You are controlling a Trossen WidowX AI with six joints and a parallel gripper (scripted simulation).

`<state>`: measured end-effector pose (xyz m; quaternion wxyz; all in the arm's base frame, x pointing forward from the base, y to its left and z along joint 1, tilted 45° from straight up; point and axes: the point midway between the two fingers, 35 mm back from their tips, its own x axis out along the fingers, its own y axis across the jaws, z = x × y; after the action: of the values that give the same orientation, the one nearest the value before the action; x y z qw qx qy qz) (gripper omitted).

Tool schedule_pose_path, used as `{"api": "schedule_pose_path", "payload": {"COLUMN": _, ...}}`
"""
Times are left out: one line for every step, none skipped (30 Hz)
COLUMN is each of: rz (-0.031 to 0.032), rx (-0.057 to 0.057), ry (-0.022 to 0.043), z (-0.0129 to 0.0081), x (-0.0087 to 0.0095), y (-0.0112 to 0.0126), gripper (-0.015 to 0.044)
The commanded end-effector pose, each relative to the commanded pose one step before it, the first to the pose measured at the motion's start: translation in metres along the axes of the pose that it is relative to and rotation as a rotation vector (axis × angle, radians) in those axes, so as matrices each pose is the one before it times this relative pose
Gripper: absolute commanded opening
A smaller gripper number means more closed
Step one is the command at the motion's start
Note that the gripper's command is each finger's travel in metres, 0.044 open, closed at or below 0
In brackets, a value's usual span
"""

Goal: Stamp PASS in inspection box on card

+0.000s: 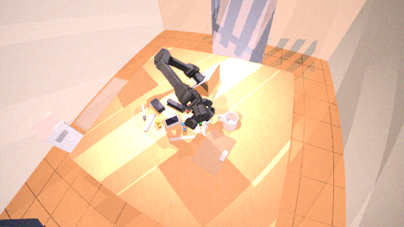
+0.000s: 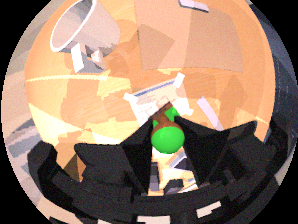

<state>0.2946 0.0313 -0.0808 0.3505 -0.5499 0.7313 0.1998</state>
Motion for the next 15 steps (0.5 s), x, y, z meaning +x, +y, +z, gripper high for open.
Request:
{"api": "schedule_pose_path", "payload": {"rz": 0.00042, "rx": -0.0050, "ry": 0.00747, "z": -0.00139, "x": 0.00458, "y": 0.00073, "gripper": 0.0000}}
{"api": "schedule_pose_path", "payload": {"rz": 0.00001, "rx": 0.0000, "ry": -0.00010, "z": -0.00003, "x": 0.00066, "y": 0.00000, "gripper": 0.0000}}
{"api": "schedule_pose_path", "payload": {"rz": 0.00001, "rx": 0.0000, "ry": -0.00009, "z": -0.00003, "x": 0.00066, "y": 0.00000, "gripper": 0.0000}}
{"api": "schedule_pose_path", "payload": {"rz": 0.00001, "rx": 0.0000, "ry": -0.00009, "z": -0.00003, "x": 0.00066, "y": 0.00001, "gripper": 0.0000}}
{"api": "schedule_pose_path", "payload": {"rz": 0.00001, "rx": 0.0000, "ry": -0.00009, "z": -0.00003, "x": 0.00066, "y": 0.00001, "gripper": 0.0000}}
{"api": "schedule_pose_path", "payload": {"rz": 0.00001, "rx": 0.0000, "ry": -0.00009, "z": -0.00004, "x": 0.00066, "y": 0.00001, "gripper": 0.0000}}
{"api": "schedule_pose_path", "payload": {"rz": 0.00001, "rx": 0.0000, "ry": -0.00009, "z": -0.00004, "x": 0.00066, "y": 0.00001, "gripper": 0.0000}}
{"api": "schedule_pose_path", "payload": {"rz": 0.00001, "rx": 0.0000, "ry": -0.00009, "z": -0.00004, "x": 0.00066, "y": 0.00001, "gripper": 0.0000}}
{"api": "schedule_pose_path", "payload": {"rz": 0.00001, "rx": 0.0000, "ry": -0.00009, "z": -0.00004, "x": 0.00066, "y": 0.00001, "gripper": 0.0000}}
{"api": "schedule_pose_path", "payload": {"rz": 0.00001, "rx": 0.0000, "ry": -0.00009, "z": -0.00004, "x": 0.00066, "y": 0.00001, "gripper": 0.0000}}
{"api": "schedule_pose_path", "payload": {"rz": 0.00001, "rx": 0.0000, "ry": -0.00009, "z": -0.00004, "x": 0.00066, "y": 0.00001, "gripper": 0.0000}}
{"api": "schedule_pose_path", "payload": {"rz": 0.00001, "rx": 0.0000, "ry": -0.00008, "z": -0.00004, "x": 0.00066, "y": 0.00002, "gripper": 0.0000}}
{"api": "schedule_pose_path", "payload": {"rz": 0.00001, "rx": 0.0000, "ry": -0.00008, "z": -0.00004, "x": 0.00066, "y": 0.00002, "gripper": 0.0000}}
{"api": "schedule_pose_path", "payload": {"rz": 0.00001, "rx": 0.0000, "ry": -0.00008, "z": -0.00004, "x": 0.00066, "y": 0.00002, "gripper": 0.0000}}
{"api": "schedule_pose_path", "payload": {"rz": 0.00001, "rx": 0.0000, "ry": -0.00008, "z": -0.00005, "x": 0.00066, "y": 0.00002, "gripper": 0.0000}}
